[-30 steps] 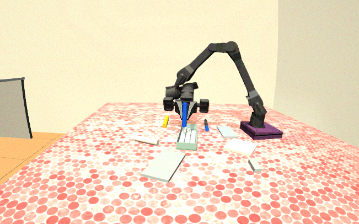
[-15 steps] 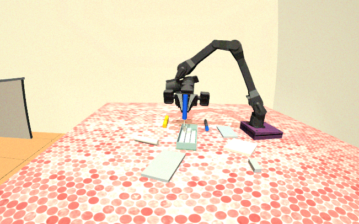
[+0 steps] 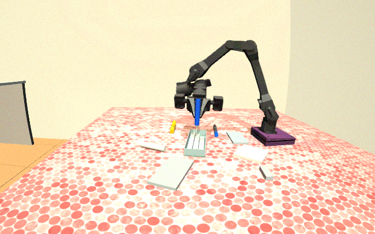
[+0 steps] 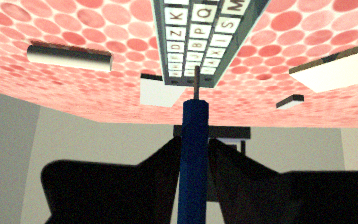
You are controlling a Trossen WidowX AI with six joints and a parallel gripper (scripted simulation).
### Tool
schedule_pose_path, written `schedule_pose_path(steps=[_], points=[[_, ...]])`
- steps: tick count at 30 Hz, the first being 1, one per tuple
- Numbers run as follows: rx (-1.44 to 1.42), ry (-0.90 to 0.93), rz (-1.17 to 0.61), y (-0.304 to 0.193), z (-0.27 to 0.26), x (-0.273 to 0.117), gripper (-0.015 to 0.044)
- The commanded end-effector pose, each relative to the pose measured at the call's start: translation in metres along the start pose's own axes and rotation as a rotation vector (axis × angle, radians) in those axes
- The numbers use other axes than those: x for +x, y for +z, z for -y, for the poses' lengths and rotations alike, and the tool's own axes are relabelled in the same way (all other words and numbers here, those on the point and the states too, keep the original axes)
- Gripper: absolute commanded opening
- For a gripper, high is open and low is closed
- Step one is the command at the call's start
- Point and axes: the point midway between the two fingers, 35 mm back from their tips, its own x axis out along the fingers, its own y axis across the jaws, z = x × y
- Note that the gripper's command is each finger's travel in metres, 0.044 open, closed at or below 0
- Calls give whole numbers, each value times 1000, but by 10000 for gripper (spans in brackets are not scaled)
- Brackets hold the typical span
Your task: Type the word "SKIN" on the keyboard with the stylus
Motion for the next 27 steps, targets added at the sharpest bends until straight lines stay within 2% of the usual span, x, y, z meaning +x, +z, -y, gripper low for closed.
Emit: schedule_pose_path(steps=[1,19,22,27], points=[[7,2,-9,-7,14,7,0],[8,2,-11,7,23,20,0],[8,2,-11,9,22,22,79],[8,2,-11,10,22,22,81]])
